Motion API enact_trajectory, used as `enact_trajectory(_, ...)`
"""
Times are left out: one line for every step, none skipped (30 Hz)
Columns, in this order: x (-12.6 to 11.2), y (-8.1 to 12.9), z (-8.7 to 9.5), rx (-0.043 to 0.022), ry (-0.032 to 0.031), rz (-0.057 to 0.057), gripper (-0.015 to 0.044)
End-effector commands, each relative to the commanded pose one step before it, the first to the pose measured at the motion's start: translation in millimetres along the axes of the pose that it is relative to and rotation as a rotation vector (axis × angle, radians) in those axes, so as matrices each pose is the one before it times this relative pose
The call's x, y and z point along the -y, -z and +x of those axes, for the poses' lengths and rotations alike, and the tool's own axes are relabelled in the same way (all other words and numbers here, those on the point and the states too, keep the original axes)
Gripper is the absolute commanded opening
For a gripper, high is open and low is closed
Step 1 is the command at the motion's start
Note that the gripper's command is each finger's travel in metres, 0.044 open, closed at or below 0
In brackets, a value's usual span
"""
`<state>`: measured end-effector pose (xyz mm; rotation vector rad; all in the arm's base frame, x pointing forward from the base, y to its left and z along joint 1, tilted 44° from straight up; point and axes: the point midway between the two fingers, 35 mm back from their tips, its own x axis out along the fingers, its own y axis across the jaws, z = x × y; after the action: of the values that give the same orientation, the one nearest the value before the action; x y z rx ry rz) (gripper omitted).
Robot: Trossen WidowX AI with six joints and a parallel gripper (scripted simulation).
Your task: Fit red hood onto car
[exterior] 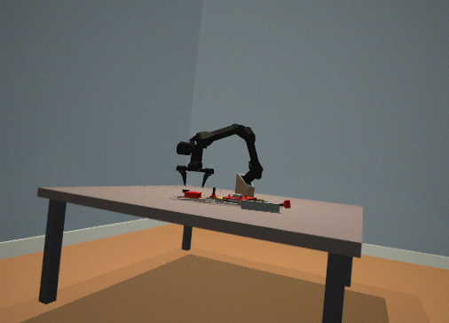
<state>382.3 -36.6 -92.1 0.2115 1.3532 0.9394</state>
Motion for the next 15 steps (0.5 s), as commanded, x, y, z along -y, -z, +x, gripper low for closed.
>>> enact_trajectory(-0.04, -0.13, 3.01, 0.00246, -0.0015, 0.0026, 0.044)
enact_trajectory(0.0, 0.01, 0.71, 0.00002, -0.00003, 0.0, 0.044)
enact_trajectory(0.0, 0.01, 0.71, 0.00002, -0.00003, 0.0, 0.044)
enact_trajectory(-0.01, 0.01, 0.71, 0.00002, -0.00004, 0.0, 0.044)
enact_trajectory(-0.01, 0.01, 0.71, 0.00002, -0.00004, 0.0, 0.044)
enact_trajectory(-0.01, 0.01, 0.71, 0.00002, -0.00004, 0.0, 0.044)
enact_trajectory(-0.01, 0.01, 0.71, 0.00002, -0.00004, 0.0, 0.044)
enact_trajectory(-0.01, 0.01, 0.71, 0.00002, -0.00004, 0.0, 0.044)
enact_trajectory(-0.01, 0.01, 0.71, 0.00002, -0.00004, 0.0, 0.044)
enact_trajectory(-0.01, 0.01, 0.71, 0.00002, -0.00004, 0.0, 0.044)
enact_trajectory(-0.01, 0.01, 0.71, 0.00002, -0.00004, 0.0, 0.044)
enact_trajectory(-0.01, 0.01, 0.71, 0.00002, -0.00004, 0.0, 0.044)
enact_trajectory(-0.02, 0.01, 0.71, 0.00002, -0.00005, 0.0, 0.044)
enact_trajectory(-0.02, 0.01, 0.7, 0.00002, -0.00005, 0.0, 0.044)
enact_trajectory(-0.02, 0.01, 0.7, 0.00002, -0.00005, 0.0, 0.044)
